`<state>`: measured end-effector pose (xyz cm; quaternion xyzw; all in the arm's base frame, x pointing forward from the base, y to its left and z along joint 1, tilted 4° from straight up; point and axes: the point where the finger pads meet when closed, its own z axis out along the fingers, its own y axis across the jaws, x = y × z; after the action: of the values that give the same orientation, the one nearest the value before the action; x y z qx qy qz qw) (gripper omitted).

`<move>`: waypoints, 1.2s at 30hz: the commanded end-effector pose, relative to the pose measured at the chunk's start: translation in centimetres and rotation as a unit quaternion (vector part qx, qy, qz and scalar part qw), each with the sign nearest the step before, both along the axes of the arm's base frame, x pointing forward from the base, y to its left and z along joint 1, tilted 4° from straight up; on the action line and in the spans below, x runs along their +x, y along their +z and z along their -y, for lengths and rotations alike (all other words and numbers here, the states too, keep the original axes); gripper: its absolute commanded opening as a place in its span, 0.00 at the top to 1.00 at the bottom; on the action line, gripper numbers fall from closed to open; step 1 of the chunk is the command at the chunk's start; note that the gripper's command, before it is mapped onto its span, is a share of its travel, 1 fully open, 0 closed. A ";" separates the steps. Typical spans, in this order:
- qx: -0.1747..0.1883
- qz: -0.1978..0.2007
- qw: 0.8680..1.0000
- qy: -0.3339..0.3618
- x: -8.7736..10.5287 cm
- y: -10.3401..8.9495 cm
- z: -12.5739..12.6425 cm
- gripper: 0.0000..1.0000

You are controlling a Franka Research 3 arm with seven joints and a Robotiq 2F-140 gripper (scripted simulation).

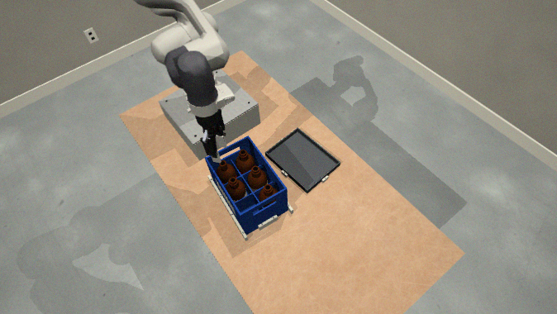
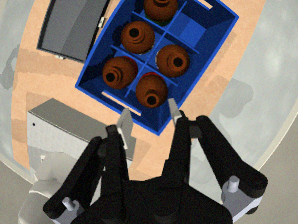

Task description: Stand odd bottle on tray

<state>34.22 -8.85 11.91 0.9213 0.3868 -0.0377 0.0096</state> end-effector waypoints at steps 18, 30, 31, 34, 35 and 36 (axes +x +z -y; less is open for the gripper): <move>0.000 0.002 1.000 0.002 0.0 -2.2 0.2 0.56; 0.000 0.002 1.000 0.002 -0.1 -3.4 0.3 0.56; 0.000 0.002 1.000 0.002 -0.1 -3.5 0.3 0.56; 0.000 0.002 1.000 0.002 -0.1 -3.5 0.3 0.56; 0.000 0.002 1.000 0.002 -0.1 -3.6 0.3 0.56; 0.000 0.002 1.000 0.002 -0.1 -3.6 0.3 0.56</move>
<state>33.92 -9.10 8.42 0.9218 0.3855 -0.0388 0.0094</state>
